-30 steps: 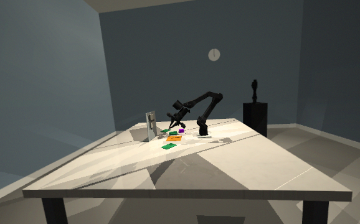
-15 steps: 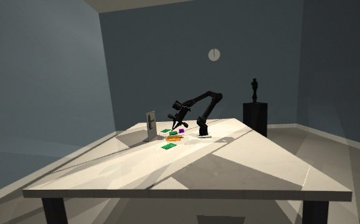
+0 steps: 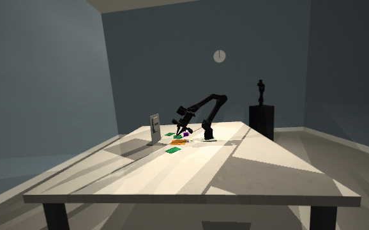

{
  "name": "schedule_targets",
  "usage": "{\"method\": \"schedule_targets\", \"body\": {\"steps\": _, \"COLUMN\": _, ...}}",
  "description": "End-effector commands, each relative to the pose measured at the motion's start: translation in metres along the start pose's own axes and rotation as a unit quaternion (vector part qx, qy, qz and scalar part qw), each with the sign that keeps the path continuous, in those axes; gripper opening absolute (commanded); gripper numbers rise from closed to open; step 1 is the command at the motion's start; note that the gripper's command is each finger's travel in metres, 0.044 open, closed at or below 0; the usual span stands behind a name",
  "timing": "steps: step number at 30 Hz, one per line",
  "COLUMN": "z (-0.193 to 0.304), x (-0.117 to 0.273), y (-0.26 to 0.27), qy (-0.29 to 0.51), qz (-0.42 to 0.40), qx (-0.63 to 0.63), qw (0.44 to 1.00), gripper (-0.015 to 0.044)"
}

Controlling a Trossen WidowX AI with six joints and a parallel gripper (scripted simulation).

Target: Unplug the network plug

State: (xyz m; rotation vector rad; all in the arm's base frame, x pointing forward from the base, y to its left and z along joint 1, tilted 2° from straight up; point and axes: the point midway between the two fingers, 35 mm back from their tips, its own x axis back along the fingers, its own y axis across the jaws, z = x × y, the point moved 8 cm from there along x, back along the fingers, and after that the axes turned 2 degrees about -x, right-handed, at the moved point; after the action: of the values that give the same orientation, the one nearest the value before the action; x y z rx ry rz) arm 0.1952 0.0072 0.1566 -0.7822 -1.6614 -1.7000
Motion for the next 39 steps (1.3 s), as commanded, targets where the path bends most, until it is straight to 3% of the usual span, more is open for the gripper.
{"method": "schedule_targets", "body": {"steps": 1, "z": 0.0, "x": -0.007, "y": -0.006, "qy": 0.002, "qz": 0.004, "qx": 0.002, "qw": 1.0, "gripper": 0.0}}
{"method": "schedule_targets", "body": {"steps": 39, "z": -0.002, "x": -0.033, "y": -0.026, "qy": 0.002, "qz": 0.004, "qx": 0.002, "qw": 1.0, "gripper": 0.0}}
